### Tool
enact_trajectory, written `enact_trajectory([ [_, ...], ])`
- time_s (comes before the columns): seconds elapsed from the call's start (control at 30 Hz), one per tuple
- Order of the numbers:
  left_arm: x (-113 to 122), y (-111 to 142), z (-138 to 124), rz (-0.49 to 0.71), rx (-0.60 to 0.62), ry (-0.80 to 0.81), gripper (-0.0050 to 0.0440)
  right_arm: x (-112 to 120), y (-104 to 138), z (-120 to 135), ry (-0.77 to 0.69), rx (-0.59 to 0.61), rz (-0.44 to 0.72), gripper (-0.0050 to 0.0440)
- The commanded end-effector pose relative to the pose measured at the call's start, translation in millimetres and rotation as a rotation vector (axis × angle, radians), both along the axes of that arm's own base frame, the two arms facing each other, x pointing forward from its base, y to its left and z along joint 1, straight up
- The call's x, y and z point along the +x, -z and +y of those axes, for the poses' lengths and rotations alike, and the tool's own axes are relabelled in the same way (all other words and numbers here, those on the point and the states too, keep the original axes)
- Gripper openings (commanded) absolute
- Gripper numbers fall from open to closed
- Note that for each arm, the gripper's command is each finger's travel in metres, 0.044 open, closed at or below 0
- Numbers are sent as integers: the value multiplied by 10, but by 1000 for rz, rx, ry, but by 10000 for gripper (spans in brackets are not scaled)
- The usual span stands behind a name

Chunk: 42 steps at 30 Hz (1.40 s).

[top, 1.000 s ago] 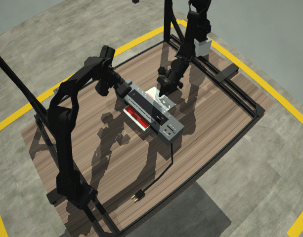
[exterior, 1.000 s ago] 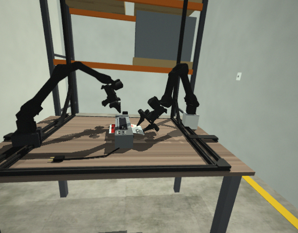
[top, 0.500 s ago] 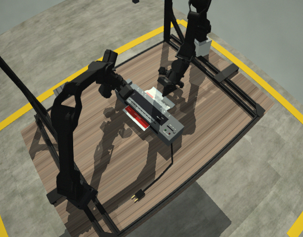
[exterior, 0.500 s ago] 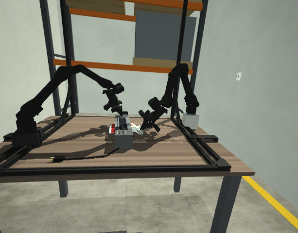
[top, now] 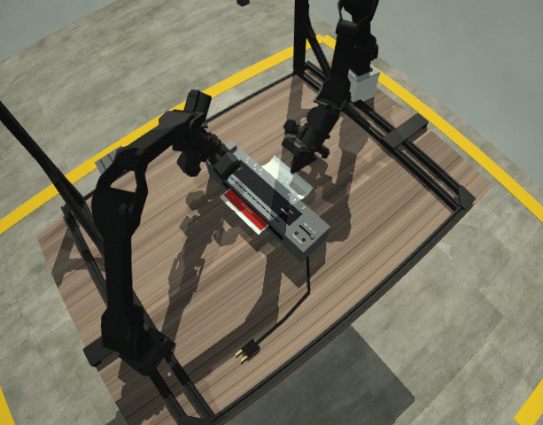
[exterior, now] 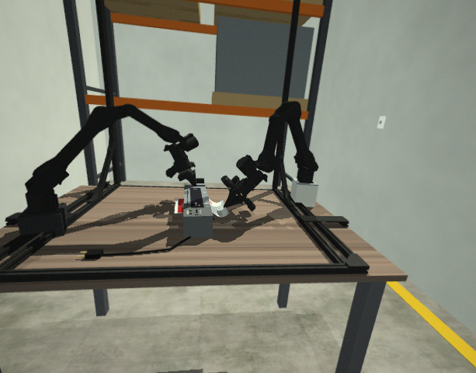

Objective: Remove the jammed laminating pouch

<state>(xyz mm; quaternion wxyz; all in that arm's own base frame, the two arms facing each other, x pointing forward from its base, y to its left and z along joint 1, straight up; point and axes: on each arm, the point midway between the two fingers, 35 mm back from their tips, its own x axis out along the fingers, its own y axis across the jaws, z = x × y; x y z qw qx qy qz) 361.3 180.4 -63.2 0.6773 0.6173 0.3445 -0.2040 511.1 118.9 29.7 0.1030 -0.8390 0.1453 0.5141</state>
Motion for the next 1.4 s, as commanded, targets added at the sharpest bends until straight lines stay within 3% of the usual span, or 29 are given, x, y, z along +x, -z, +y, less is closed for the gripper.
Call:
enact_trajectory([
  [0.0,42,-74,25,-19,12,0,-50,18,52,-21,1,-1,4,-50],
  [0.33,-27,-134,9,-25,13,-1,-50,25,-29,-7,0,3,-10,-50],
  [0.37,-93,-199,-6,-34,15,-2,-50,18,51,-21,1,-1,4,-50],
  [0.87,-103,-208,-9,-35,16,-2,-50,18,51,-21,1,-1,4,-50],
  [0.9,-129,-269,-16,-40,16,-1,-50,25,-29,-7,0,3,-10,-50],
  [0.97,-244,-345,-40,-34,16,-2,-50,18,52,-21,1,-1,4,-50],
  [1.37,-244,-345,-40,-34,16,-2,-50,18,52,-21,1,-1,4,-50],
])
